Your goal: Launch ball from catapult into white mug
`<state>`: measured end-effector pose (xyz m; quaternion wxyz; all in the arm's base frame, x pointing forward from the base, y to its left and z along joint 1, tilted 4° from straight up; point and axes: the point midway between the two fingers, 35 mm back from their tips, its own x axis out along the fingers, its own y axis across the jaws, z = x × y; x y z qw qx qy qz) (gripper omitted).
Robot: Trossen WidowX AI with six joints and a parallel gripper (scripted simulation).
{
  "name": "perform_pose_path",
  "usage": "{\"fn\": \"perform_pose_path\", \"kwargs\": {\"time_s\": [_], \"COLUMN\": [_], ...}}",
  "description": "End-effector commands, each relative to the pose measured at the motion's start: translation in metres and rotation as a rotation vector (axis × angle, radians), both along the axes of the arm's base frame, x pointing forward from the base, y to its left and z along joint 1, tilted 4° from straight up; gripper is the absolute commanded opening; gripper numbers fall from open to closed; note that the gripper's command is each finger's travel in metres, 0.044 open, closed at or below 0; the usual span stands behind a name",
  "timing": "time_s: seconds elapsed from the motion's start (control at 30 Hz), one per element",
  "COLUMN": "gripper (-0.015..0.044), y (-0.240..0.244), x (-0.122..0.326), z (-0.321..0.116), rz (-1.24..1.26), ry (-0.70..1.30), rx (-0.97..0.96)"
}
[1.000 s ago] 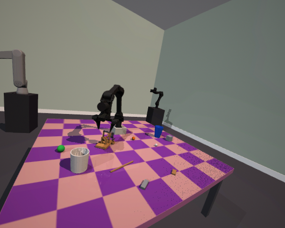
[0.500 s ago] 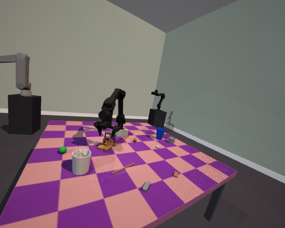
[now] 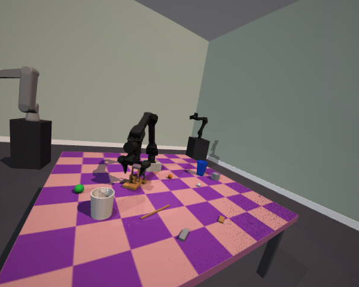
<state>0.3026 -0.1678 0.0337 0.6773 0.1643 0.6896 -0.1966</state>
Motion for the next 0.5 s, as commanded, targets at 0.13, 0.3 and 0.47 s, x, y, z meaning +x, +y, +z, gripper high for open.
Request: {"fn": "perform_pose_path", "kwargs": {"time_s": [0.13, 0.3, 0.47], "gripper": [0.044, 0.044, 0.044], "y": [0.002, 0.002, 0.002], "x": [-0.004, -0.004, -0.005], "z": [-0.019, -0.027, -0.035], "rz": [0.003, 0.003, 0.003], "ry": [0.016, 0.016, 0.016], "rx": [0.011, 0.011, 0.011]}}
